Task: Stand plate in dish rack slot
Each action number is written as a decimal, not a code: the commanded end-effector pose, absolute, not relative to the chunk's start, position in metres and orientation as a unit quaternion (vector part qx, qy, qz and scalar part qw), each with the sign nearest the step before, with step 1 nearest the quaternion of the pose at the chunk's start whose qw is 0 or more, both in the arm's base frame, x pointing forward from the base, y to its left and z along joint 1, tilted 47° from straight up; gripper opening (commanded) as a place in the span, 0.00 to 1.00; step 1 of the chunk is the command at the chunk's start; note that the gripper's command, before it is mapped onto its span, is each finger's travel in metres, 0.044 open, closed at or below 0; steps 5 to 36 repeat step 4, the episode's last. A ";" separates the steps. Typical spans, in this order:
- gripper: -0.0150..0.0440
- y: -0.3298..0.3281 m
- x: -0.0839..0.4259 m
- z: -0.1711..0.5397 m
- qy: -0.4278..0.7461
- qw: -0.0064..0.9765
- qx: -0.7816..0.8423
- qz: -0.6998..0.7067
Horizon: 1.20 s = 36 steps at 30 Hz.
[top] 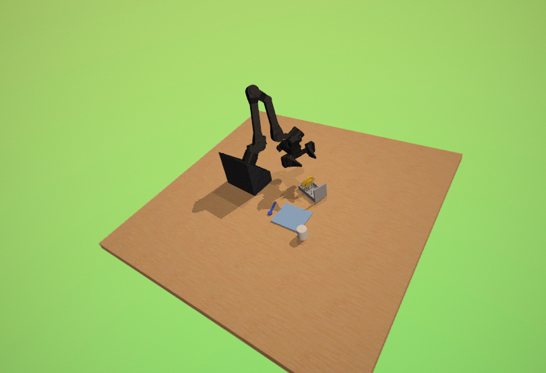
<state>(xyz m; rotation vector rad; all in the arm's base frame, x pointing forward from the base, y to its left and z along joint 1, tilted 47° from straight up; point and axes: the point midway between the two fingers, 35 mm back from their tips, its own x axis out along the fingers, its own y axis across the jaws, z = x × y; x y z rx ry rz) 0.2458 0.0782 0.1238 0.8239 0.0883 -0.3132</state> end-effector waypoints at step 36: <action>0.93 0.072 0.255 0.118 0.080 0.925 0.333 -0.164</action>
